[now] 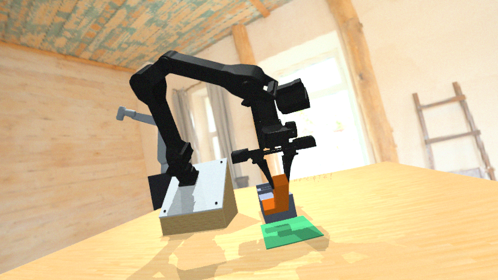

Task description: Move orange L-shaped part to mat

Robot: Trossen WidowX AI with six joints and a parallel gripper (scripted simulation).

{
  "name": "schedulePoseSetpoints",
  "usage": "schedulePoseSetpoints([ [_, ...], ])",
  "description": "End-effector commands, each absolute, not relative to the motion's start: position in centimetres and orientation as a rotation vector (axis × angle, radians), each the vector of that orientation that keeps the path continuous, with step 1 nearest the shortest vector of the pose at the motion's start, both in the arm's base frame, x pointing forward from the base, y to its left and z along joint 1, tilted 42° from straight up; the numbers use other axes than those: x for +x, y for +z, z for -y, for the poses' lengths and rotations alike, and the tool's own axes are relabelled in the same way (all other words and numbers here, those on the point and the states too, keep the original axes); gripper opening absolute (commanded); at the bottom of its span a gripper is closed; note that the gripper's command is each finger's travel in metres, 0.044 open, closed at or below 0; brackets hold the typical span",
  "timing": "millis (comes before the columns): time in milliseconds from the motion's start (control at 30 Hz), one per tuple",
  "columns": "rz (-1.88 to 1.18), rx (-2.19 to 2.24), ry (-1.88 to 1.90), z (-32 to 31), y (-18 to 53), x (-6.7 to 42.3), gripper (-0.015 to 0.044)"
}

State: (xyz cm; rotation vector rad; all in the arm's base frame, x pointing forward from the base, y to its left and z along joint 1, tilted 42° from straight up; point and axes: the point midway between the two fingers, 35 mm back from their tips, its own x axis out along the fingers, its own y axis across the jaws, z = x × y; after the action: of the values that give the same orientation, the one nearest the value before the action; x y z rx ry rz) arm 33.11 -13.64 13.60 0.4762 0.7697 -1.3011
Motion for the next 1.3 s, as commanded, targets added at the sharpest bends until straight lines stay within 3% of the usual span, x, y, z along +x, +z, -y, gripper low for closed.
schedulePoseSetpoints([
  [0,-0.776,0.475,-1.297,14.1,12.9,33.1,0.0000],
  [967,-0.770,0.474,-1.303,15.9,11.1,33.3,0.0000],
  [1267,-0.770,0.474,-1.303,15.9,11.1,33.3,0.0236],
])
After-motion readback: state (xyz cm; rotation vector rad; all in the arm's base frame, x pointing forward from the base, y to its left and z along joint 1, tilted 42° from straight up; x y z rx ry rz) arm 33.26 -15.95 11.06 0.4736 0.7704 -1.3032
